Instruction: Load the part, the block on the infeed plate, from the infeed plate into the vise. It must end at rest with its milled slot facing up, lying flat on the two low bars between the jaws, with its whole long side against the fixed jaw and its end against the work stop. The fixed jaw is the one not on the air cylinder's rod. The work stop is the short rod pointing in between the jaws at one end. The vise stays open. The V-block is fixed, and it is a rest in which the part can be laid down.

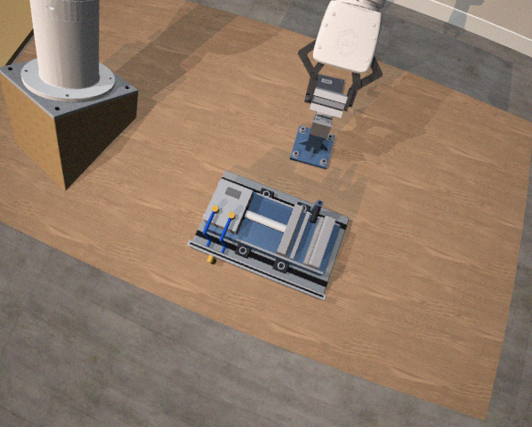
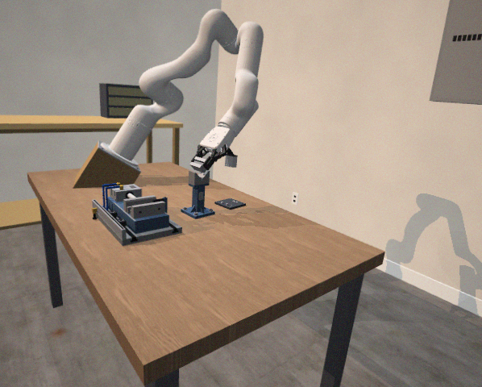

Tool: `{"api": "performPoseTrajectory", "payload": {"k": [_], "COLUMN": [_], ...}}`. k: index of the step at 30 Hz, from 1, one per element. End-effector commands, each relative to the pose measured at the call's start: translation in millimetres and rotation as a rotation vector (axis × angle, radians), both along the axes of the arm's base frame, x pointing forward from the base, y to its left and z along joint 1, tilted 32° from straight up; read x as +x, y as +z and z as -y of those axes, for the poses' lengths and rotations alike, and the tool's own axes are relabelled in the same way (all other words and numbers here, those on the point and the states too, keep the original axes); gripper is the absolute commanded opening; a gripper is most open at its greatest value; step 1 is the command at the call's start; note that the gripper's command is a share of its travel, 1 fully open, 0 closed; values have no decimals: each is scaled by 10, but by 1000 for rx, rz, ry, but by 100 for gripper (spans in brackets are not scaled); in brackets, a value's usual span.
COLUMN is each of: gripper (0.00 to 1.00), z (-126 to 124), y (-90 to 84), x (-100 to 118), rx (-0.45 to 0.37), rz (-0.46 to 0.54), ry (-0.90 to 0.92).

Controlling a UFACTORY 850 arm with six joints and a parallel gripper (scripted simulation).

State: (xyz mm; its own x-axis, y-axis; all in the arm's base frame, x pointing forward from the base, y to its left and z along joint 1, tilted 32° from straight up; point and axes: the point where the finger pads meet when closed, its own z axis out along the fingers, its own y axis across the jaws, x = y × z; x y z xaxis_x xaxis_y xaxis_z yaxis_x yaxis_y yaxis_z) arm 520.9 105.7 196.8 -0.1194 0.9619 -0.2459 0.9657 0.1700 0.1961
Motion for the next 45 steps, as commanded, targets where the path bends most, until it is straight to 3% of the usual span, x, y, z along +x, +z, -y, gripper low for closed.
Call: {"api": "performPoseTrajectory", "payload": {"k": [1,45], "gripper": [0,0], "z": [-18,-120], "y": [-23,-186], "x": [9,24], "rx": [0,0], "rz": [2,2], "ry": [-1,-1]}}
